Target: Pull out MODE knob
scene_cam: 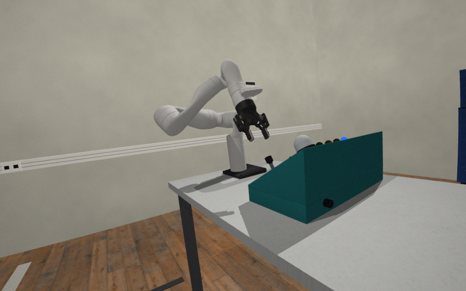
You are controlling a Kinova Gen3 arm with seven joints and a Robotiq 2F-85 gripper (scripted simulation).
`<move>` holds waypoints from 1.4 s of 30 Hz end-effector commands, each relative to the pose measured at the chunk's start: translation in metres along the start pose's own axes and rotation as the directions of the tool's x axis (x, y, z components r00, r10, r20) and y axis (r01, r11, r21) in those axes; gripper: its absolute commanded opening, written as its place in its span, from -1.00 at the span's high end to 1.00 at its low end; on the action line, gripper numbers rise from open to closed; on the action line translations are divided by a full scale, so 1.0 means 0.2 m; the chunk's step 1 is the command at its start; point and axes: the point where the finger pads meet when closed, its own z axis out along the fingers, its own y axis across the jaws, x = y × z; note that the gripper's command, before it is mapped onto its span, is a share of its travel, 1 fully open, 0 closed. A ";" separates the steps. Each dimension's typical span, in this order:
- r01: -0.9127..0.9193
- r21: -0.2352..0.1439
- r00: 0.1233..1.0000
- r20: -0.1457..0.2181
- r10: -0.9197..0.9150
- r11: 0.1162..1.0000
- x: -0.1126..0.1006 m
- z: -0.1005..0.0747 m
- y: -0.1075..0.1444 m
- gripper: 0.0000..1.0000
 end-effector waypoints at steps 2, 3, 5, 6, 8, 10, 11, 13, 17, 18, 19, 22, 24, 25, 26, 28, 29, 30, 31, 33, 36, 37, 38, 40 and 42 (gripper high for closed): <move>-0.001 -0.001 1.000 -0.001 0.001 1.000 0.00 -0.08 0.00 -0.54; -0.001 -0.001 1.000 -0.001 0.001 1.000 0.00 -0.10 0.00 -0.54; -0.001 -0.001 1.000 -0.001 0.001 1.000 0.00 -0.11 0.00 -0.54; -0.001 -0.001 1.000 -0.001 0.001 1.000 0.00 -0.11 0.00 -0.54; -0.001 -0.001 1.000 -0.001 0.001 1.000 0.00 -0.13 0.00 -0.54; -0.001 -0.001 1.000 -0.001 0.001 1.000 0.00 -0.14 0.00 -0.54; -0.001 -0.001 1.000 -0.001 0.001 1.000 0.00 -0.14 0.00 -0.54; -0.001 -0.001 1.000 -0.001 0.001 1.000 0.00 -0.14 0.00 -0.54; -0.001 -0.001 1.000 -0.001 0.001 1.000 0.00 -0.14 0.00 -1.00; -0.001 -0.001 1.000 -0.001 0.001 1.000 0.00 -0.14 0.00 -1.00; -0.001 -0.001 1.000 -0.001 0.001 1.000 0.00 -0.14 0.00 -1.00; -0.001 -0.001 1.000 -0.001 0.001 1.000 0.00 -0.14 0.00 -1.00; -0.001 -0.001 1.000 -0.001 0.001 1.000 0.00 -0.14 0.00 -1.00; -0.001 -0.001 1.000 -0.001 0.001 1.000 0.00 -0.14 0.00 -1.00; -0.001 -0.001 1.000 -0.001 0.001 1.000 0.00 -0.14 0.00 -1.00; -0.001 -0.001 1.000 -0.001 0.001 1.000 0.00 -0.14 0.00 -1.00; -0.001 -0.001 1.000 -0.001 0.001 1.000 0.00 -0.14 0.00 -1.00; -0.001 -0.001 1.000 -0.001 0.001 1.000 0.00 -0.14 0.00 -1.00; -0.001 -0.001 1.000 -0.001 0.001 1.000 0.00 -0.14 0.00 -1.00; -0.001 -0.001 1.000 -0.001 0.001 1.000 0.00 -0.14 0.00 -1.00; -0.001 -0.001 1.000 -0.001 0.001 1.000 0.00 -0.14 0.00 -1.00; -0.001 -0.001 1.000 -0.001 0.001 1.000 0.00 -0.14 0.00 -1.00; -0.001 -0.001 1.000 -0.001 0.001 1.000 0.00 -0.14 0.00 -1.00; -0.001 -0.001 1.000 -0.001 0.001 1.000 0.00 -0.14 0.00 -1.00; -0.001 -0.001 1.000 -0.001 0.001 1.000 0.00 -0.14 0.00 -1.00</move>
